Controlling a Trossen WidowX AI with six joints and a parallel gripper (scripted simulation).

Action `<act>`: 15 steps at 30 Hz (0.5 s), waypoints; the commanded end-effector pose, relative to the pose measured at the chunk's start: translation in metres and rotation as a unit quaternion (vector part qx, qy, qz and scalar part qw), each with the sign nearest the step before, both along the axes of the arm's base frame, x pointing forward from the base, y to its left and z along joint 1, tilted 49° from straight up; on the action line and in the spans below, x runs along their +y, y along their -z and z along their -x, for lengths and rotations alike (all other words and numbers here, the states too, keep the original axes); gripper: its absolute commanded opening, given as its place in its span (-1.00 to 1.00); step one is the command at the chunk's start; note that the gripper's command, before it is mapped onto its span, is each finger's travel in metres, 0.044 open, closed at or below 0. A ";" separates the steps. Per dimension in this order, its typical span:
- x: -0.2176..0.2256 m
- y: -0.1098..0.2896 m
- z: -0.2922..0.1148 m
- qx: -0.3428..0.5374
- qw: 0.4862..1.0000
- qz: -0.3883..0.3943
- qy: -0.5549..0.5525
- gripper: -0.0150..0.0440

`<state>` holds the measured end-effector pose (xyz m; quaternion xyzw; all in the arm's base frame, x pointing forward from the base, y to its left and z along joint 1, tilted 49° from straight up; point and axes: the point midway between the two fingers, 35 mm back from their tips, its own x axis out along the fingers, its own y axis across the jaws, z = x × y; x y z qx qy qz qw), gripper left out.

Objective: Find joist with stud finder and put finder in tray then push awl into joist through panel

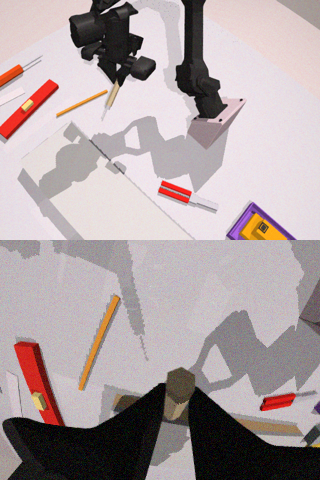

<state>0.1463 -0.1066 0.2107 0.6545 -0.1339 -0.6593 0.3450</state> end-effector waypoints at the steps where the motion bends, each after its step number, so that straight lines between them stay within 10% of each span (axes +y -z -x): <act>1: 0.004 0.000 -0.003 0.039 0.997 -0.021 -0.061 -0.49; 15: 0.014 0.003 -0.010 0.139 0.956 -0.069 -0.248 -0.49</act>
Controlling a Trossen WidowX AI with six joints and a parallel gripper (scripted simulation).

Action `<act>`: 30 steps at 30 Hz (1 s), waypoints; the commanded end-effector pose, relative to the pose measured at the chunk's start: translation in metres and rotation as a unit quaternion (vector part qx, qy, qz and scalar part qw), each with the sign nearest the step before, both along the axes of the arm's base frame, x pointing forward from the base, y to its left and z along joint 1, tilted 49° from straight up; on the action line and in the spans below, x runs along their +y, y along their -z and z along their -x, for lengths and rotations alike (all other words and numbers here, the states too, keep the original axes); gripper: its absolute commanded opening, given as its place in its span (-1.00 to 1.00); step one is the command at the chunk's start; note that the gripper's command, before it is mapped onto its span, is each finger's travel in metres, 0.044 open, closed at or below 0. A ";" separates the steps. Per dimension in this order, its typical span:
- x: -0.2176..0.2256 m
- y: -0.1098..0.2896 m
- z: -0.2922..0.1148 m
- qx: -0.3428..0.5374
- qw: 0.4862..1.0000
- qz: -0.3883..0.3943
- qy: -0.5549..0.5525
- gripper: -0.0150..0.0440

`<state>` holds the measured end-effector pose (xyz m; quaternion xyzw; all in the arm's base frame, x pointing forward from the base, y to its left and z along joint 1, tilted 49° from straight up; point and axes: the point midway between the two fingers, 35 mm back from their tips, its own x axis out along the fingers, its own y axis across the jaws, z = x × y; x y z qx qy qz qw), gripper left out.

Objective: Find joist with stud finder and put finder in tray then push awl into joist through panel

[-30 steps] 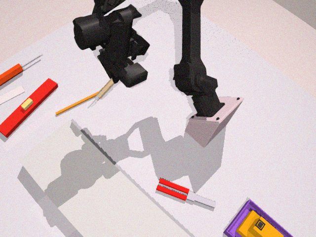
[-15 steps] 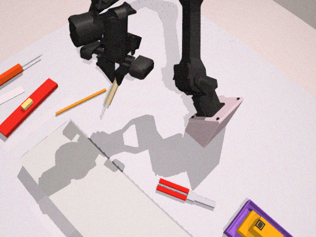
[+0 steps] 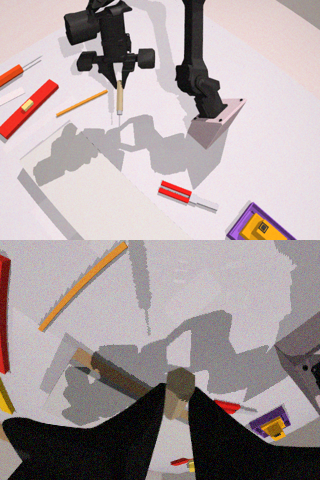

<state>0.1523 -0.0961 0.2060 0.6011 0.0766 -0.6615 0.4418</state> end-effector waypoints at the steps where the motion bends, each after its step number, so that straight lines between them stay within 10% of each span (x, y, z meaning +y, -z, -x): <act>1: 0.004 -0.002 -0.005 0.023 0.997 -0.019 -0.070 -0.49; 30: 0.025 -0.009 -0.025 0.110 0.862 -0.060 -0.491 -0.49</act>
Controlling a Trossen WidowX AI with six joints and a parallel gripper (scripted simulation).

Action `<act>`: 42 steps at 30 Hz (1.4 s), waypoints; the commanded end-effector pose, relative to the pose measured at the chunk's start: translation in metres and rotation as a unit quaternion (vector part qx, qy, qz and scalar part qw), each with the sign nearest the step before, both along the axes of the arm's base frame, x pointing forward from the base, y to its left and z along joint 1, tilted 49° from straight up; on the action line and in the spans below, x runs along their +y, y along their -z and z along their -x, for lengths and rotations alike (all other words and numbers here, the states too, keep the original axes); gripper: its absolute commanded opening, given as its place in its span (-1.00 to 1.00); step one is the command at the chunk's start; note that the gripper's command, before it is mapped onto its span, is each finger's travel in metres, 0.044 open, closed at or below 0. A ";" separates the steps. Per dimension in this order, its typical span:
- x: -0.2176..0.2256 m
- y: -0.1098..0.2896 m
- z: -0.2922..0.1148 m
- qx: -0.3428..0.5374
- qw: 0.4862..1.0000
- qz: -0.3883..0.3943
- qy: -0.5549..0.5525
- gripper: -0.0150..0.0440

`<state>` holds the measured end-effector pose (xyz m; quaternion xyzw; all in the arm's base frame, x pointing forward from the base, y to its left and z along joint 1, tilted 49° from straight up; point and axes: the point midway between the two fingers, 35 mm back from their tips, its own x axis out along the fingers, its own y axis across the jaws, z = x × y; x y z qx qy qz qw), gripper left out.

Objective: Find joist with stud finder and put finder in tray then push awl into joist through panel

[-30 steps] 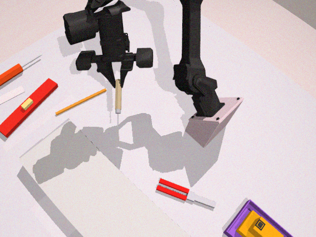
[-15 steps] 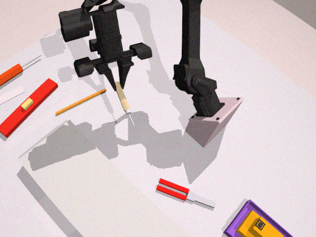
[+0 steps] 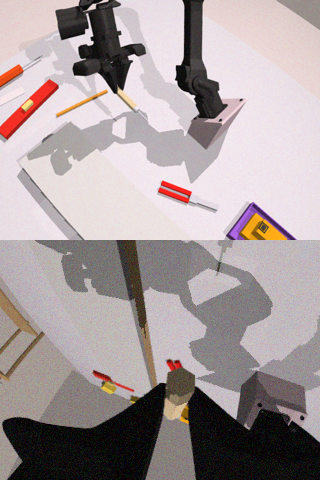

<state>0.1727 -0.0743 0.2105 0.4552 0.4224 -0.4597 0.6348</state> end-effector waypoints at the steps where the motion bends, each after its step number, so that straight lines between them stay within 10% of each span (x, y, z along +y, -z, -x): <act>1: 0.004 -0.005 -0.006 -0.005 0.997 -0.007 -0.078 -0.49; 42: 0.024 -0.047 -0.041 -0.117 0.741 0.098 -0.654 -0.49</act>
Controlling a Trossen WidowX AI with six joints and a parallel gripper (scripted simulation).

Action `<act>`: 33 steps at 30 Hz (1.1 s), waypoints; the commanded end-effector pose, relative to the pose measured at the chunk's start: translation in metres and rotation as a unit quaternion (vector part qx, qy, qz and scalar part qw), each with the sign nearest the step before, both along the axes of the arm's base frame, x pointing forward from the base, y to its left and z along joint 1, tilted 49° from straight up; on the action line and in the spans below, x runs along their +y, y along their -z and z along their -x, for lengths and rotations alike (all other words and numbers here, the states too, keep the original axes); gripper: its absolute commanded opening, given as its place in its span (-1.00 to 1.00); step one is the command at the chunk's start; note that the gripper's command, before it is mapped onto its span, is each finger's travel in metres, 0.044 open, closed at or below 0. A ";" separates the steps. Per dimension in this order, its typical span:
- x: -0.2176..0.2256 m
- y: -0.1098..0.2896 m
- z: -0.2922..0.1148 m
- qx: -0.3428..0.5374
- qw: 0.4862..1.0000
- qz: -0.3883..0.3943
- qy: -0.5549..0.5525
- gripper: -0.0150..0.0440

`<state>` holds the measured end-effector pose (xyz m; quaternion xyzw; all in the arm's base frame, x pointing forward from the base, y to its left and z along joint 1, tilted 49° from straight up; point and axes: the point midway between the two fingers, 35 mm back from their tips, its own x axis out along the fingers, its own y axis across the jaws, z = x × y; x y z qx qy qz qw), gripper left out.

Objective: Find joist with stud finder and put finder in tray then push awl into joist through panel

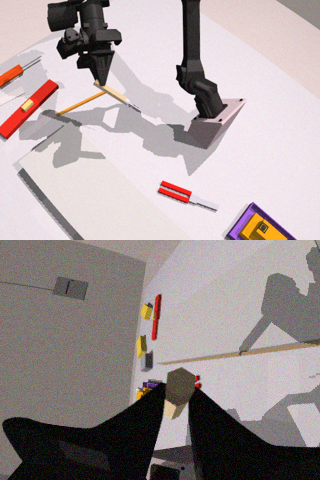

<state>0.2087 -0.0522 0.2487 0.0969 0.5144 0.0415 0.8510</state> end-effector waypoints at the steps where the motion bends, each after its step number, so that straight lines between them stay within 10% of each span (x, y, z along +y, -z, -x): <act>1: 0.002 -0.010 -0.005 -0.040 0.996 0.019 -0.072 -0.49; 33: 0.008 -0.043 -0.024 -0.233 0.876 0.164 -0.389 -0.49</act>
